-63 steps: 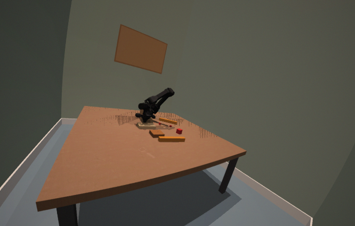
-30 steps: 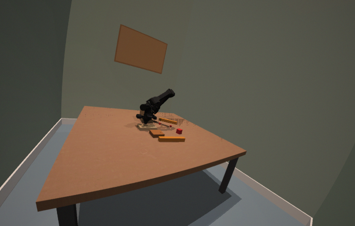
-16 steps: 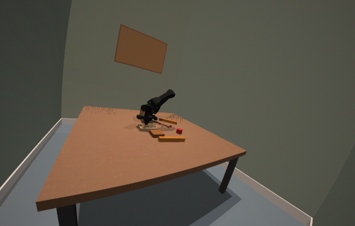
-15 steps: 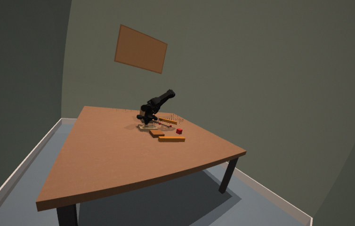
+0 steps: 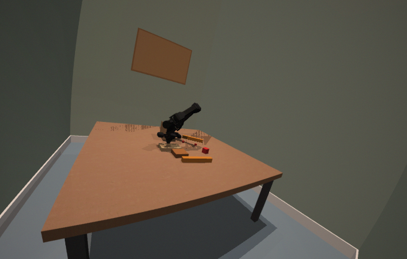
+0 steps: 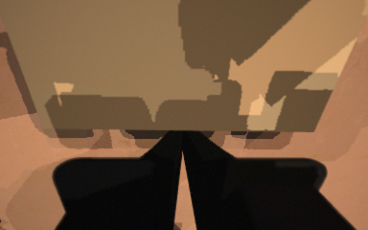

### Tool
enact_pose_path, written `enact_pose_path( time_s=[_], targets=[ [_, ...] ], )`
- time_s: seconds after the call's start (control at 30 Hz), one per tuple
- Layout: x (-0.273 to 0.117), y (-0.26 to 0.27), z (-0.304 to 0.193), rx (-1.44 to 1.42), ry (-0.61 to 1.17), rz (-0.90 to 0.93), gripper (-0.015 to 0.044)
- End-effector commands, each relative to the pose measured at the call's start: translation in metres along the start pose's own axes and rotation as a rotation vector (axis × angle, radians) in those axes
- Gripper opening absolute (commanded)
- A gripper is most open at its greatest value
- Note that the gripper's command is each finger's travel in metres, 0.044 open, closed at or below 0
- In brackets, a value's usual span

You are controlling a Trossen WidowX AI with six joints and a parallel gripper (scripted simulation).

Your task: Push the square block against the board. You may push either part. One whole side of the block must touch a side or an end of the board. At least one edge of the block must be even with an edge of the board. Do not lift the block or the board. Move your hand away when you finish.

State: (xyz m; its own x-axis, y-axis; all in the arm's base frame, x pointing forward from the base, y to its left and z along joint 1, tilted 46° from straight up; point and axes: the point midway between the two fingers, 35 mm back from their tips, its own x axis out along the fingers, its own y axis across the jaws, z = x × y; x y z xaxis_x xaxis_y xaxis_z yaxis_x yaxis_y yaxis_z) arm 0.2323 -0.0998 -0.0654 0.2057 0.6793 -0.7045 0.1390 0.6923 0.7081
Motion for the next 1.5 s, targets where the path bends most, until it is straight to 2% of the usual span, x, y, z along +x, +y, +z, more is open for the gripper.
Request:
enact_pose_path(
  time_s=[0.0, 0.87, 1.07, 1.23, 1.37, 1.47],
  targets=[
    [0.001, 0.0, -0.006, 0.002, 0.0, 0.003, 0.0],
    [0.002, -0.001, -0.047, 0.003, 0.002, 0.004, 0.0],
    [-0.054, -0.002, -0.043, 0.004, 0.003, 0.002, 0.0],
    [-0.054, 0.0, -0.041, 0.004, 0.003, 0.002, 0.0],
    [-0.054, 0.034, -0.019, 0.004, 0.002, 0.004, 0.0],
    [-0.054, 0.037, -0.018, 0.004, 0.002, 0.005, 0.0]
  ],
)
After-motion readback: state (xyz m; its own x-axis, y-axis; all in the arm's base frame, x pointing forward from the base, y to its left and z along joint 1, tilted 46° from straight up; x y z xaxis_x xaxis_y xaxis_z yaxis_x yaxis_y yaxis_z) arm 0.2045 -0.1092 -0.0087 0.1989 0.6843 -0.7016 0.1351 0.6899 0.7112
